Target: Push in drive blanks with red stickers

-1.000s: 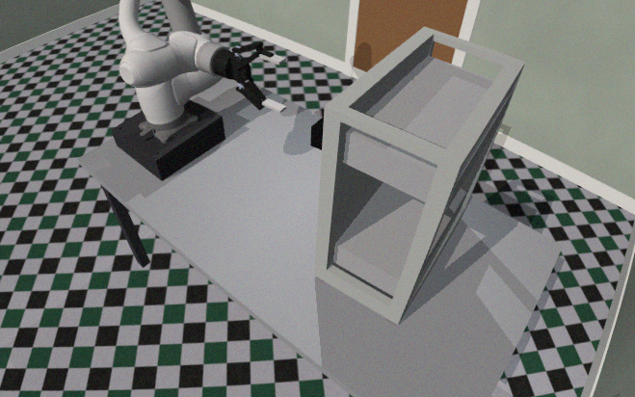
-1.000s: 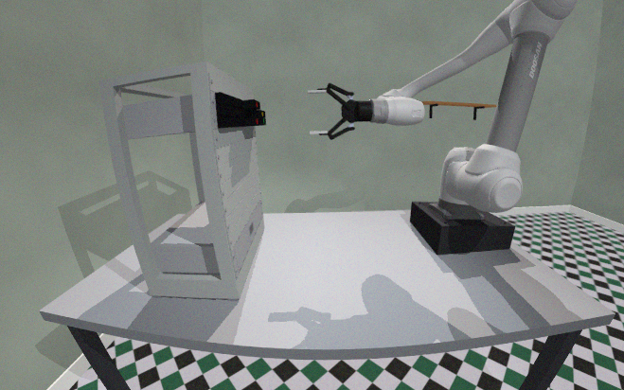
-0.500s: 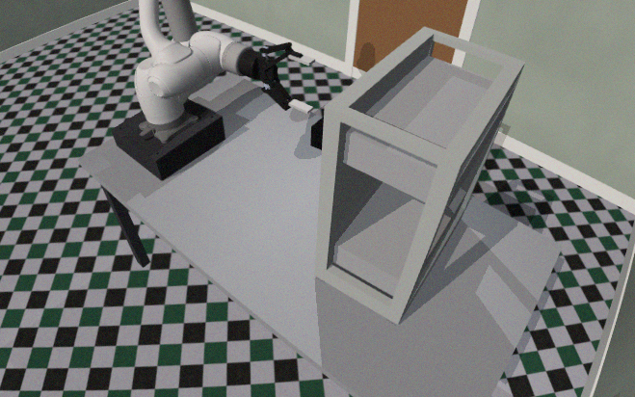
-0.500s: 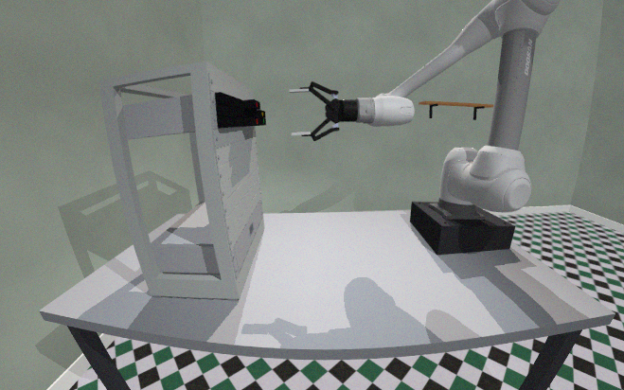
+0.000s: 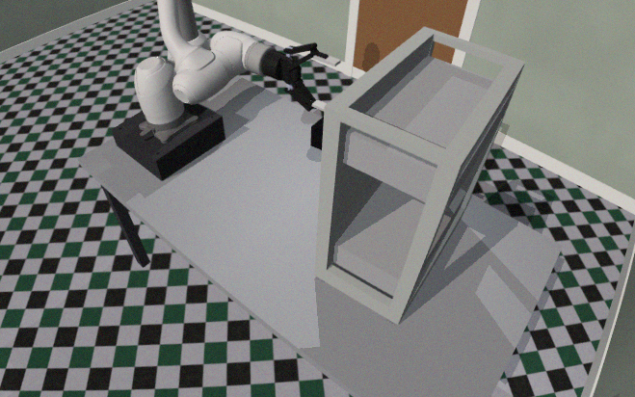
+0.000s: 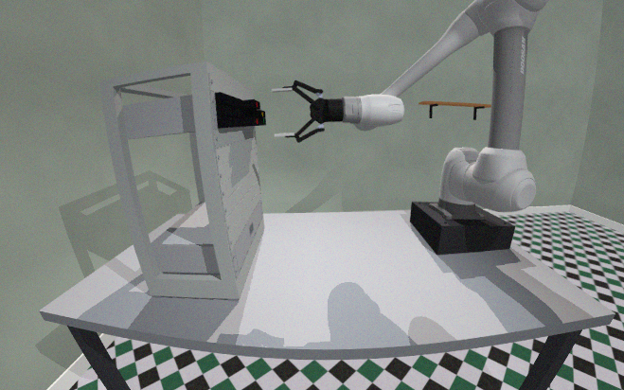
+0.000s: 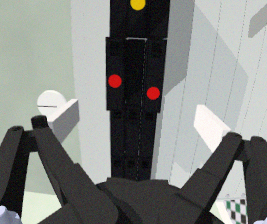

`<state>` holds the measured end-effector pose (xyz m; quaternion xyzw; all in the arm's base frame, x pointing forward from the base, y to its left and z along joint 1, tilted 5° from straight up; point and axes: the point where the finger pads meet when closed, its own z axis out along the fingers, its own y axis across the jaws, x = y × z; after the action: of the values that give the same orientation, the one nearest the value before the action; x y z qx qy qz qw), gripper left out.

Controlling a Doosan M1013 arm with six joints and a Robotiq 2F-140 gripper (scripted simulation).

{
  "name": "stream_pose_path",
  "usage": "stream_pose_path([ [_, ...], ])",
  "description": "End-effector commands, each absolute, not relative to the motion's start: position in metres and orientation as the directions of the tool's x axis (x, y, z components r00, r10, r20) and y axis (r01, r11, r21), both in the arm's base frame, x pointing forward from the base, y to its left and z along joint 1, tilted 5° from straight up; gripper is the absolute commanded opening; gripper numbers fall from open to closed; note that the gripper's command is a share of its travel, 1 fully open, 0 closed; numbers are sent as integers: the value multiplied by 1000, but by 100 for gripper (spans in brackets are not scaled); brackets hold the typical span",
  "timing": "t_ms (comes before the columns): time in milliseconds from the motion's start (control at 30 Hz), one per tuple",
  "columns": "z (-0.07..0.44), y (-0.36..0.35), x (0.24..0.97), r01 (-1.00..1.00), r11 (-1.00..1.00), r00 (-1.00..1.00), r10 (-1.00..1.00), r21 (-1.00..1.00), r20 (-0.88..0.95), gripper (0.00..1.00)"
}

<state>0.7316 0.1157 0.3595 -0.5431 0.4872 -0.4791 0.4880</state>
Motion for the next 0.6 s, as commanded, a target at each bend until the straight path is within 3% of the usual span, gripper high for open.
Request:
stream_pose_path([
  [0,359,118,735,-62,-49,66,-997,-997,45,100],
  [567,359,120,737,-62,-49,66,-997,-997,45,100],
])
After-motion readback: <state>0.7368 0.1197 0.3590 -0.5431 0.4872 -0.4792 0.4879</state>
